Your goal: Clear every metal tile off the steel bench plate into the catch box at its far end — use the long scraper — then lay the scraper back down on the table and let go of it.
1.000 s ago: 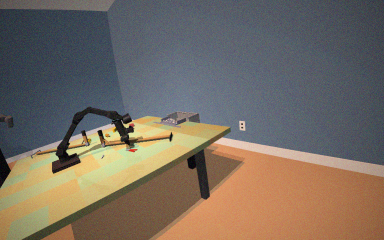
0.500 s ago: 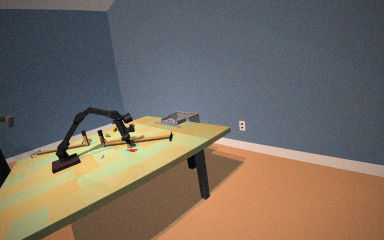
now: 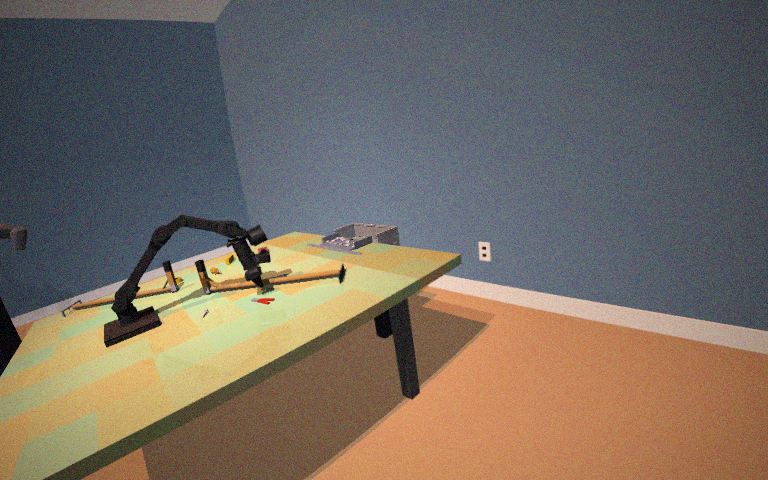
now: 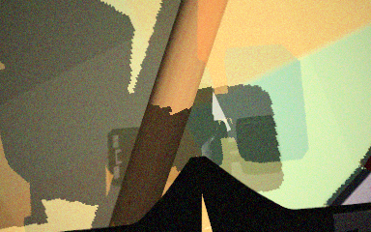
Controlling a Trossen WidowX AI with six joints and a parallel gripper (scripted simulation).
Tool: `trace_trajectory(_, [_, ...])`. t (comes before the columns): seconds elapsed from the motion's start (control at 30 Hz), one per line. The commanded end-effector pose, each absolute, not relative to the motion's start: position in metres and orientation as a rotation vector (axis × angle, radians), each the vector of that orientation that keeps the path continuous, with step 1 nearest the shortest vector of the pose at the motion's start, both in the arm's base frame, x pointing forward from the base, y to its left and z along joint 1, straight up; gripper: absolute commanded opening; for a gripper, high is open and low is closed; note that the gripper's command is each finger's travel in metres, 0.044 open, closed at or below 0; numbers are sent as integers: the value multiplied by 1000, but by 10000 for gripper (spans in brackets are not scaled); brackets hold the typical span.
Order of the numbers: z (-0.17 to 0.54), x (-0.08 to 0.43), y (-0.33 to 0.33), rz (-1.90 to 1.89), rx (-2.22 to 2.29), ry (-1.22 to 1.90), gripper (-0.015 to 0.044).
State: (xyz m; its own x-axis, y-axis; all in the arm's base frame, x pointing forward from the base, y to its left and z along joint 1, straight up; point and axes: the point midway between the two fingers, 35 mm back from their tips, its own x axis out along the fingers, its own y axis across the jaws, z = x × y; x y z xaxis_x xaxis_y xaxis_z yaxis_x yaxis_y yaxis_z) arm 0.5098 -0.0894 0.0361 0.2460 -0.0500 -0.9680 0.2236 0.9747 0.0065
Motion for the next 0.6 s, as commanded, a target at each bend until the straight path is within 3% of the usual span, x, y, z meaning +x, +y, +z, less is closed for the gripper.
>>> trace_trajectory(0.0, [37,514,-86,-193,152,1305,0])
trace_trajectory(0.57, [38,525,-73,-193,153,1298,0])
